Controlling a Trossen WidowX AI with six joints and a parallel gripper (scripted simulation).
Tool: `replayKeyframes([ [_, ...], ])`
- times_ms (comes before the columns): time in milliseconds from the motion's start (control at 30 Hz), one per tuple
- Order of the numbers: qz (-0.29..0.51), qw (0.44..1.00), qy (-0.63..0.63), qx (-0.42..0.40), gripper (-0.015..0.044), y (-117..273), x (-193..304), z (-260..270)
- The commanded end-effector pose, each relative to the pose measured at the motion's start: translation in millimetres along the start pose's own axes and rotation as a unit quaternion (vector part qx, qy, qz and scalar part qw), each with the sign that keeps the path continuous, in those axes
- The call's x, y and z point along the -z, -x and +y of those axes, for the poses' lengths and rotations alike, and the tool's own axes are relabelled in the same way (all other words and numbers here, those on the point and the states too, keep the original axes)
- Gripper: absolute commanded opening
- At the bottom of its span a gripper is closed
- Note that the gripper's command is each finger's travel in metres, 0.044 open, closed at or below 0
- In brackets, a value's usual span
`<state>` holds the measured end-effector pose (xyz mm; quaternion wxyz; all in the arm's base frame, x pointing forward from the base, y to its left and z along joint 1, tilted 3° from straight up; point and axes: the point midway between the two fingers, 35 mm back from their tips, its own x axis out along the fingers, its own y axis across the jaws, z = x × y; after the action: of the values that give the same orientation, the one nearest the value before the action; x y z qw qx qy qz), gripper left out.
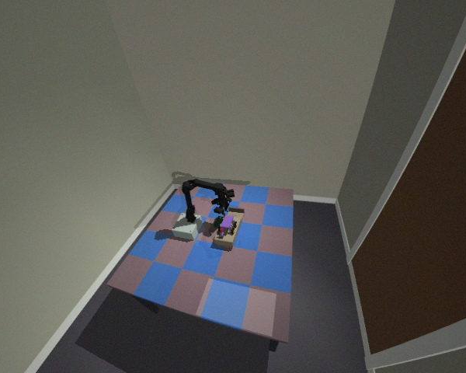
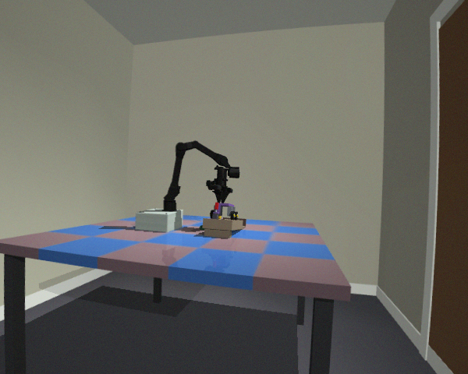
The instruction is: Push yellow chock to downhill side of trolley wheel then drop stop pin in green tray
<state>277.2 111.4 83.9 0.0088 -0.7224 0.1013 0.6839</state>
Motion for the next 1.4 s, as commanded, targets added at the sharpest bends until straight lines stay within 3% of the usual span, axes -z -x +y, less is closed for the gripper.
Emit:
replayKeyframes([
  [0, 0.021, 0.996, -0.078, 0.028, 0.019, 11.0, 16.3, 8.3],
  [300, 0.042, 0.949, -0.313, -0.001, 0.019, 18.6, 49.4, 61.5],
  [633, 0.076, 0.798, -0.594, -0.068, 0.019, 26.2, 70.8, 145.1],
  [1367, 0.079, 0.785, -0.61, -0.072, 0.019, 11.3, 72.0, 153.2],
])
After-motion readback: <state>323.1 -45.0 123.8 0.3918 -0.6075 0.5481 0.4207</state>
